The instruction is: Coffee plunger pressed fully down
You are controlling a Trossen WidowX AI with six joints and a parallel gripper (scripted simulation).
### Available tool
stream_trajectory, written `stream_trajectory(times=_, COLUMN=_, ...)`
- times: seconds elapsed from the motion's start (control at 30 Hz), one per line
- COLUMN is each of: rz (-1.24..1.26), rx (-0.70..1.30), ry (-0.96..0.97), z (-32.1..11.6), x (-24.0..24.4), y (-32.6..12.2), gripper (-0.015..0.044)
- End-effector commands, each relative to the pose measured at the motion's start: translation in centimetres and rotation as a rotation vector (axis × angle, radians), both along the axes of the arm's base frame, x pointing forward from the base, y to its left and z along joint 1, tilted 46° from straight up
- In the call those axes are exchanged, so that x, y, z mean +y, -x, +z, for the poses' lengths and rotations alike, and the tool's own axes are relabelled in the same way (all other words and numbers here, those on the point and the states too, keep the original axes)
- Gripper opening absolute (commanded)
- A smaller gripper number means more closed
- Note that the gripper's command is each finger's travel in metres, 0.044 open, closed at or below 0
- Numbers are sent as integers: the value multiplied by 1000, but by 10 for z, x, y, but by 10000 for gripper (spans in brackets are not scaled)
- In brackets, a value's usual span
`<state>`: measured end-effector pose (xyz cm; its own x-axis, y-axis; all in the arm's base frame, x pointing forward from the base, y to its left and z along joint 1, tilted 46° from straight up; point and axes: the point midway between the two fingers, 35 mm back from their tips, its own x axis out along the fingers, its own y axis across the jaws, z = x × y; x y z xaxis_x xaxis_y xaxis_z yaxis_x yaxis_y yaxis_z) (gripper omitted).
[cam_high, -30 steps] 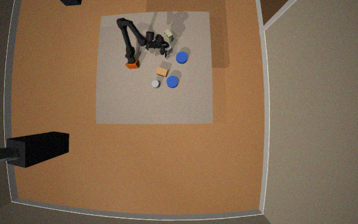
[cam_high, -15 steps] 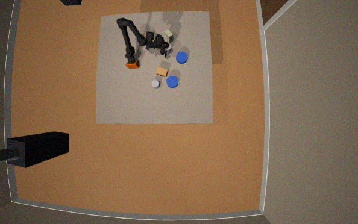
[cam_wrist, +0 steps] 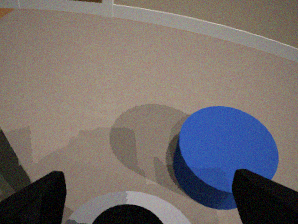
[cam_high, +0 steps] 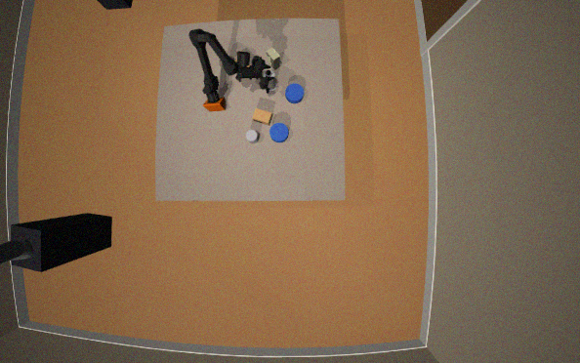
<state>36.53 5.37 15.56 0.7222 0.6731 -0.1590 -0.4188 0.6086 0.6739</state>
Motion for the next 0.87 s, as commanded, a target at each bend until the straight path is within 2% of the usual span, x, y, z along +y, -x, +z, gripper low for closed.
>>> stream_trajectory(times=0.0, rz=-5, rx=2, ry=1, z=0, x=-1, y=0, gripper=431)
stream_trajectory(times=0.23, rz=-10, rx=7, ry=4, z=9, x=-13, y=-2, gripper=440)
stream_trajectory(times=0.43, rz=2, rx=17, ry=2, z=57, x=-55, y=8, gripper=440)
stream_trajectory(times=0.83, rz=3, rx=17, ry=1, z=56, x=-56, y=9, gripper=440)
